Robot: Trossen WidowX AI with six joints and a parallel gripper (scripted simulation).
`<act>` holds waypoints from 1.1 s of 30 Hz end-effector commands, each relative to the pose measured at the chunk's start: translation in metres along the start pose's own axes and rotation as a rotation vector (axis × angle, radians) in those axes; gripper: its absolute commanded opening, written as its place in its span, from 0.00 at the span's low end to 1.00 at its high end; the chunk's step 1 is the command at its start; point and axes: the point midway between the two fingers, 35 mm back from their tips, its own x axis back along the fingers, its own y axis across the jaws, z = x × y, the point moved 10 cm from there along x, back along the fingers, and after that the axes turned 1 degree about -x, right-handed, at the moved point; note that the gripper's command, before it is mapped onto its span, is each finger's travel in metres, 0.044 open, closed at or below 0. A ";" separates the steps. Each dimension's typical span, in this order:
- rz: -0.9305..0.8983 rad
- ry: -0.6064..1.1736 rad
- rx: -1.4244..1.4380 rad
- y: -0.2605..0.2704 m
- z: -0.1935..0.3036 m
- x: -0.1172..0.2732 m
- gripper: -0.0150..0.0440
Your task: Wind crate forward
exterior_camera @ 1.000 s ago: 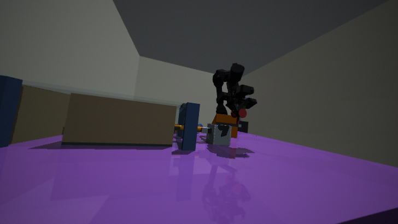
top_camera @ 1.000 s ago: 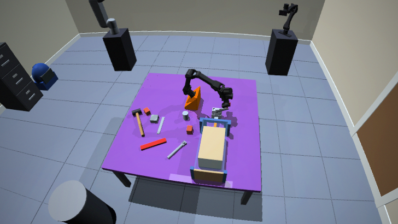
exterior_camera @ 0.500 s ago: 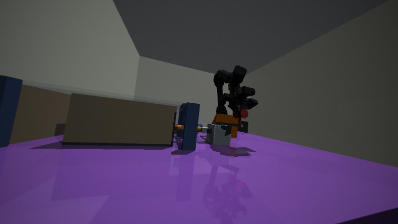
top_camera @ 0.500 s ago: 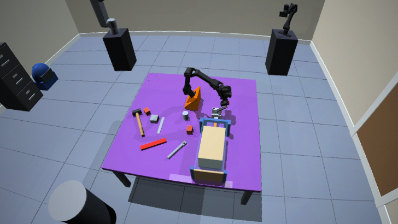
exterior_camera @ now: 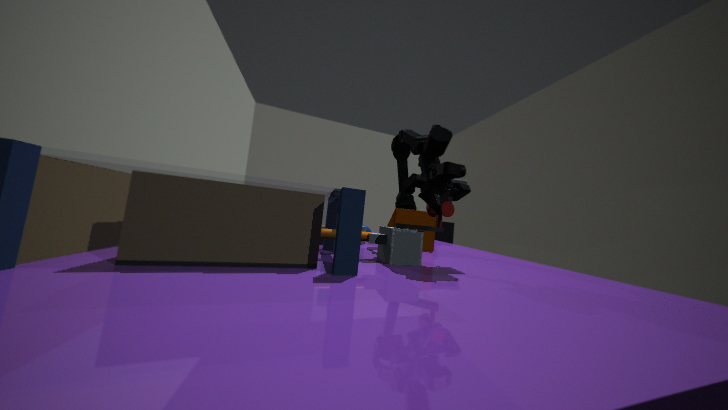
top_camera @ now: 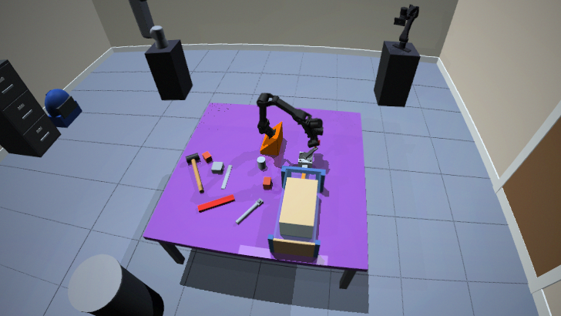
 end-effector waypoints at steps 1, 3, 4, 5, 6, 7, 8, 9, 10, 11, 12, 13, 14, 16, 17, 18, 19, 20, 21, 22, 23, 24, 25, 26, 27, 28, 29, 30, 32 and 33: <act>-0.016 0.038 0.001 0.008 0.013 0.003 0.25; -0.016 0.038 0.001 0.009 0.016 0.004 0.25; -0.016 0.038 0.001 0.010 0.018 0.005 0.25; -0.016 0.038 0.001 0.011 0.019 0.005 0.25; -0.017 0.038 0.001 0.011 0.020 0.006 0.25; -0.017 0.038 0.001 0.012 0.021 0.006 0.25; -0.017 0.038 0.001 0.013 0.023 0.007 0.25; -0.017 0.039 0.001 0.013 0.024 0.008 0.25; -0.017 0.039 0.001 0.014 0.026 0.009 0.25; -0.017 0.039 0.001 0.014 0.027 0.009 0.25; -0.017 0.039 0.001 0.014 0.029 0.010 0.25; -0.017 0.039 0.001 0.015 0.030 0.011 0.25; -0.017 0.039 0.001 0.015 0.031 0.011 0.25; -0.017 0.040 0.001 0.016 0.034 0.013 0.25; -0.017 0.040 0.001 0.016 0.035 0.013 0.25; -0.017 0.040 0.001 0.016 0.037 0.014 0.25; -0.017 0.040 0.001 0.017 0.038 0.015 0.25; -0.017 0.040 0.001 0.017 0.040 0.016 0.25; -0.017 0.040 0.001 0.017 0.041 0.016 0.25; -0.017 0.040 0.001 0.017 0.043 0.017 0.25; -0.017 0.040 0.001 0.017 0.044 0.018 0.25; -0.017 0.041 0.001 0.017 0.046 0.018 0.25; -0.017 0.041 0.001 0.018 0.047 0.019 0.25; -0.017 0.041 0.001 0.018 0.048 0.020 0.25; -0.017 0.041 0.001 0.018 0.049 0.020 0.25; -0.017 0.041 0.001 0.018 0.051 0.021 0.25; -0.017 0.041 0.001 0.018 0.052 0.022 0.25; -0.017 0.042 0.001 0.018 0.054 0.023 0.25; -0.017 0.042 0.001 0.017 0.057 0.024 0.25; -0.017 0.042 0.001 0.017 0.058 0.025 0.25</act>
